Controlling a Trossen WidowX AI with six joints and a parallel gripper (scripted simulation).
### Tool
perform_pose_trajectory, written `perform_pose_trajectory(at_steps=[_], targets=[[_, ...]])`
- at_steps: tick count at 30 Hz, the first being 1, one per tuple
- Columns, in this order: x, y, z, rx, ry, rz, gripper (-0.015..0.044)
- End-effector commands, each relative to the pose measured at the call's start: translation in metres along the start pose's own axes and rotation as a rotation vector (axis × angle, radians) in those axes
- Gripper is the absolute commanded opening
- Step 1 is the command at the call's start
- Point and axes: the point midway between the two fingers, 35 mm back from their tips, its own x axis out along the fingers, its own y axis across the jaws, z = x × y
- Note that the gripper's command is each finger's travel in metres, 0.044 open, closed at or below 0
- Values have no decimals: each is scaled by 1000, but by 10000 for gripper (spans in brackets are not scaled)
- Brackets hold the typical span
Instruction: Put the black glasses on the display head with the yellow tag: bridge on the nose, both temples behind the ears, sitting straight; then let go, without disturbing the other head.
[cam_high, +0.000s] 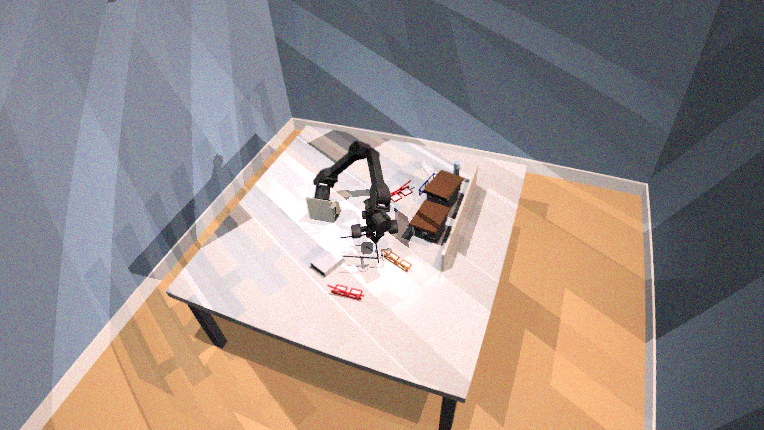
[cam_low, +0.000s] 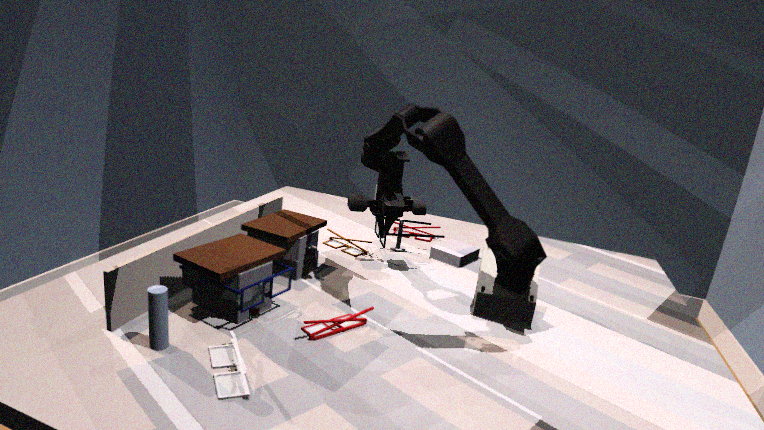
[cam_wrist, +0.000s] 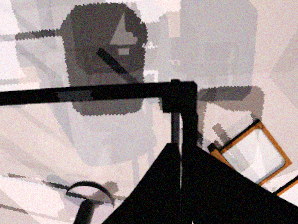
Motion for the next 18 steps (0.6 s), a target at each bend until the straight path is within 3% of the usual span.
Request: perform_pose_trajectory(at_steps=[1,18], targets=[[0,-3,5,0,-2,-6,0],[0,-5,14,0,-3,-6,0]])
